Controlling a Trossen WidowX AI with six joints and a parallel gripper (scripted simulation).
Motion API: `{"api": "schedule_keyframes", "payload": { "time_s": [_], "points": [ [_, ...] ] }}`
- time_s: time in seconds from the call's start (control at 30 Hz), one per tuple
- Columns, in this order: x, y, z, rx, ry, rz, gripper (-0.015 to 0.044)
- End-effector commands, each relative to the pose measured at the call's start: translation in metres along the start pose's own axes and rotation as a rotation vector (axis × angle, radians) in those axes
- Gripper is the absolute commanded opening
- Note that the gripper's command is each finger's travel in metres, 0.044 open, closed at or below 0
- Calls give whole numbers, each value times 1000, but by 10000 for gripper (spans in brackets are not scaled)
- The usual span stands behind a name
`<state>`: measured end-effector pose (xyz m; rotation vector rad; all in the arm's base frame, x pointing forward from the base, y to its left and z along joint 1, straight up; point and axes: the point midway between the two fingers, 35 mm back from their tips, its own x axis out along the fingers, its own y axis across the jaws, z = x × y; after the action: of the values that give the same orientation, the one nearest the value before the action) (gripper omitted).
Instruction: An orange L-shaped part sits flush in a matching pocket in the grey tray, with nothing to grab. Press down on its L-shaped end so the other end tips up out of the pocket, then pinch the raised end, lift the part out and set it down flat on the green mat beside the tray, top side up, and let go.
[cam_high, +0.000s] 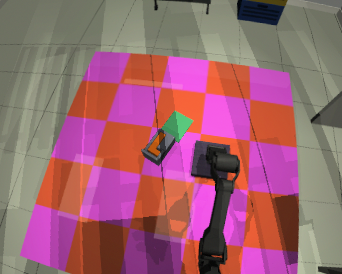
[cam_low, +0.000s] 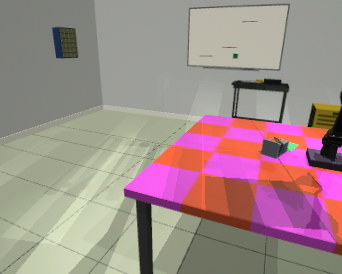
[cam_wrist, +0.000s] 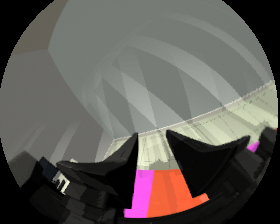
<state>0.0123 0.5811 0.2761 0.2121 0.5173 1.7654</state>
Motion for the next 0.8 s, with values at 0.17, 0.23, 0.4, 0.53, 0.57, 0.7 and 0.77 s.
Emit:
{"api": "schedule_keyframes", "payload": {
  "time_s": [0.17, 0.23, 0.4, 0.53, 0.57, 0.7, 0.77],
  "points": [
    [-81, -137, 15, 179, 59, -380, 180],
    [-105, -161, 17, 225, 66, -458, 180],
    [-168, -216, 13, 333, 93, -656, 180],
    [-225, -252, 6, 441, 114, -810, 180],
    [-240, -259, 3, 469, 119, -848, 180],
    [-302, -281, -9, 592, 136, -996, 180],
    [-334, -289, -17, 659, 146, -1069, 180]
  ]
}}
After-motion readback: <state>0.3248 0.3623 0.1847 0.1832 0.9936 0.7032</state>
